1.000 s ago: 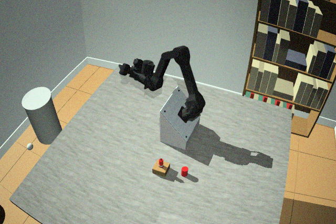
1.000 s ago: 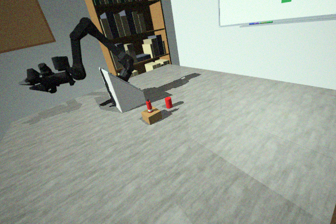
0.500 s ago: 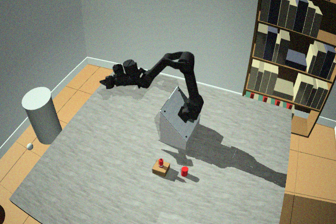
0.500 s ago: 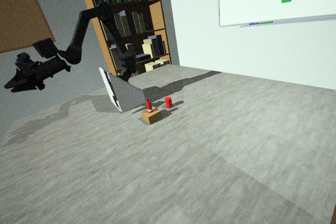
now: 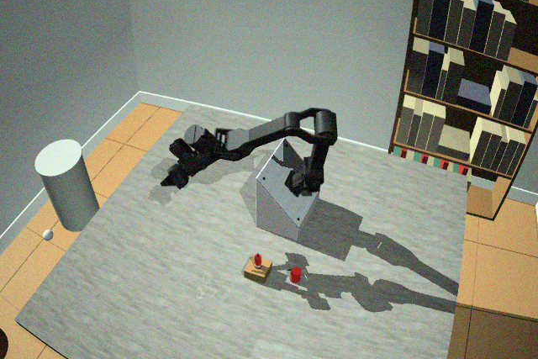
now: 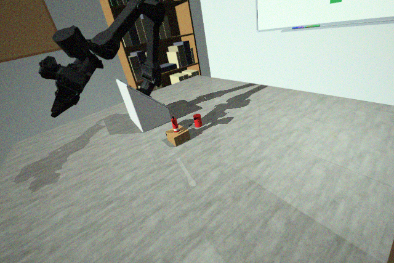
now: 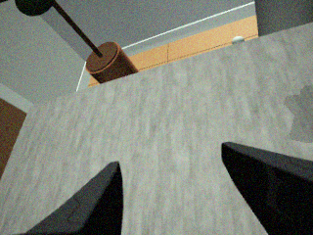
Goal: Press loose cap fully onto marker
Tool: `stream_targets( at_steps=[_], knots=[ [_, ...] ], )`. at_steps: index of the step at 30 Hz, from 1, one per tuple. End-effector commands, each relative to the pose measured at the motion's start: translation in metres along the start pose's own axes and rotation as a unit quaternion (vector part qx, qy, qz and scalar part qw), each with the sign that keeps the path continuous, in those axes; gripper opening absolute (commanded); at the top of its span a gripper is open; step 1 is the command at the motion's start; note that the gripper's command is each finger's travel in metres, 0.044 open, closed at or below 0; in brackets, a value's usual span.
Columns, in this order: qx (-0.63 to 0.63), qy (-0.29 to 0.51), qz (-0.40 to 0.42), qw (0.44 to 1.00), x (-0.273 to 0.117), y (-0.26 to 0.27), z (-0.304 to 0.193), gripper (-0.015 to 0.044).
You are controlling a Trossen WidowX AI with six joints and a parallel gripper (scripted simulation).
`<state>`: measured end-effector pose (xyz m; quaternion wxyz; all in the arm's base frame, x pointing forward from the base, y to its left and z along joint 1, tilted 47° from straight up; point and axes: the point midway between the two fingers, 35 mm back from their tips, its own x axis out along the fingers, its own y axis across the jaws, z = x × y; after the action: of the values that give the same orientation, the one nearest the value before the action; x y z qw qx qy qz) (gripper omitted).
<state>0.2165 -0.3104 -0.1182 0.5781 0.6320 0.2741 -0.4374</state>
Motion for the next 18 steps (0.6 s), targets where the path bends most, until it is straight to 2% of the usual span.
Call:
stream_targets(
  at_steps=[1,9,18],
  knots=[
    [-0.017,0.082,0.003,0.996,-0.017,0.048,-0.054,0.0257],
    [-0.032,0.223,-0.032,0.974,-0.060,0.093,-0.159,0.0257],
    [-0.035,0.358,-0.113,0.926,-0.137,0.106,-0.272,0.0257]
  ],
)
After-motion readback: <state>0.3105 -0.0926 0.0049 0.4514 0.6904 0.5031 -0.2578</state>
